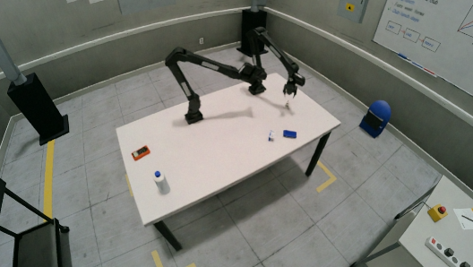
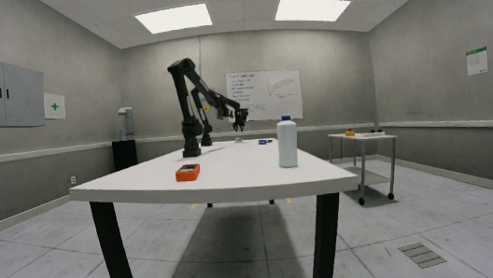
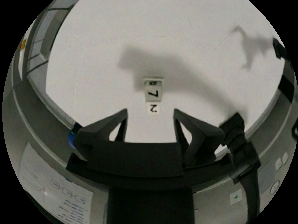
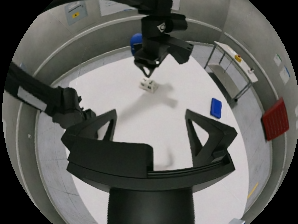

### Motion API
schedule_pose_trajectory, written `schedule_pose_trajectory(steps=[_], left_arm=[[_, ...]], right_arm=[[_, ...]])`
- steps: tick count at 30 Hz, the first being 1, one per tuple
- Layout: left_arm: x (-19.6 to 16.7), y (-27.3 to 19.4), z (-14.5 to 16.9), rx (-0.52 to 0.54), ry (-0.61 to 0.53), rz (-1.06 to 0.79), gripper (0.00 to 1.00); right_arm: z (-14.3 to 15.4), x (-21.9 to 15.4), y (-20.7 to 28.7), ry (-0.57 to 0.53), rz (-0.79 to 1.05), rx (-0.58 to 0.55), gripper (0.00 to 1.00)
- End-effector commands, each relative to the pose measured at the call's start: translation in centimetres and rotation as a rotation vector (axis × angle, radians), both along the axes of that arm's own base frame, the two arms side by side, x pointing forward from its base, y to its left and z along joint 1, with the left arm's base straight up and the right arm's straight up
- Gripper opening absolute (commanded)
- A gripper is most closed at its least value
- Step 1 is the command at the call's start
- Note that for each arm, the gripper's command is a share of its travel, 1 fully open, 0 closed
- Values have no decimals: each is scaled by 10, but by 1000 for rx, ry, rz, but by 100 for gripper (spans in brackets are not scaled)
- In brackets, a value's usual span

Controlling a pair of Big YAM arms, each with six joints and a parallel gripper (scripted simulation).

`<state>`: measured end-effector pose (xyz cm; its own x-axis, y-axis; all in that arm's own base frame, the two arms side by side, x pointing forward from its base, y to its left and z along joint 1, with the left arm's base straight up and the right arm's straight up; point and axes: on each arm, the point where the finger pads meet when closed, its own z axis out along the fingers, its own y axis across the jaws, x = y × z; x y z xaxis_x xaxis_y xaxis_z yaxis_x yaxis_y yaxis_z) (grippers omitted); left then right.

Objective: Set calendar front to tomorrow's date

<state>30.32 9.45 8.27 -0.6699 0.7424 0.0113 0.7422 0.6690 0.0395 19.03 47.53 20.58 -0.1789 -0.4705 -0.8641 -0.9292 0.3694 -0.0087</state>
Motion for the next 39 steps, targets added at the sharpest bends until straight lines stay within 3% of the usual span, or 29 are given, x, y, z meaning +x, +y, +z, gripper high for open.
schedule_pose_trajectory(steps=[1, 7, 9, 24, 31, 39], left_arm=[[11, 11, 41, -36, -96, -27, 65], [-2, 13, 24, -154, -176, -37, 65], [-2, 13, 24, -154, -176, -37, 65], [-19, 17, -7, -465, -380, -20, 65], [-11, 23, 1, -488, -416, 8, 65], [-11, 24, 5, -479, -426, 3, 65]], right_arm=[[33, 9, -1, -47, -19, 140, 100], [48, 2, -2, -101, 4, 266, 100], [48, 2, -2, -101, 4, 266, 100], [20, -18, 2, -91, 40, 285, 100], [41, -10, 4, -113, 24, 334, 100], [42, -11, 4, -117, 25, 333, 100]])
